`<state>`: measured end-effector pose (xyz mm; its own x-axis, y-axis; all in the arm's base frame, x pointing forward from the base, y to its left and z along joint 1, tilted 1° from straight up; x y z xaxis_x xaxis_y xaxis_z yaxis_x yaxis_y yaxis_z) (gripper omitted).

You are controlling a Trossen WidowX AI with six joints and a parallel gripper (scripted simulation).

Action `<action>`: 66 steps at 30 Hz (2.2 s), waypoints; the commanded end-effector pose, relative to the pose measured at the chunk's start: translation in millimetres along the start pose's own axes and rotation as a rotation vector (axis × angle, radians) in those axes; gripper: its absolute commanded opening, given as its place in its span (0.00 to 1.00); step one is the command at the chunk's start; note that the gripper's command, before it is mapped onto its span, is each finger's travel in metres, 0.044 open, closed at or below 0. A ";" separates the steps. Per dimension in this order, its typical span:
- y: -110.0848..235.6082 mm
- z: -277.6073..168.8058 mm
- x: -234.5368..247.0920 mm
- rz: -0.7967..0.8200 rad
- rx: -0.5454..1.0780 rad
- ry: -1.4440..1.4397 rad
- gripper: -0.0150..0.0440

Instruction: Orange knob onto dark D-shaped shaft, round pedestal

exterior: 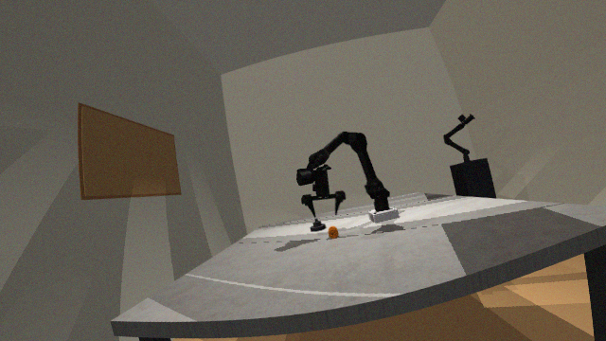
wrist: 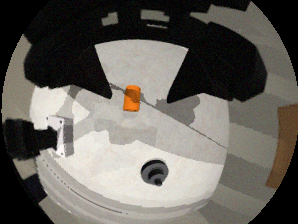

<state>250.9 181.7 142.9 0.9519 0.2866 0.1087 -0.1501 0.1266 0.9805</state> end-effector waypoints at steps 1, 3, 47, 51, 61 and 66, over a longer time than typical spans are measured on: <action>-6.1 -28.5 -9.4 -0.103 0.020 0.045 1.00; -6.1 -28.5 -9.4 -0.103 0.020 0.045 1.00; -73.9 -44.0 -13.4 -0.103 0.020 0.045 0.91; -73.9 -44.0 -13.4 -0.103 0.020 0.045 0.73; -73.9 -44.0 -13.4 -0.103 0.020 0.045 0.66; -73.9 -44.0 -13.4 -0.103 0.020 0.045 0.64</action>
<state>237.8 209.8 61.9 0.9472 0.3207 0.0005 -0.0491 0.1435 0.9884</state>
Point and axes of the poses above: the point midway between the two fingers, 35 mm back from their tips, its own y axis back along the fingers, its own x axis across the jaws, z = x × y, the point moved 5 cm from there along y, back along the fingers, and after that the axes turned 8 degrees about y, right-handed, at the moved point
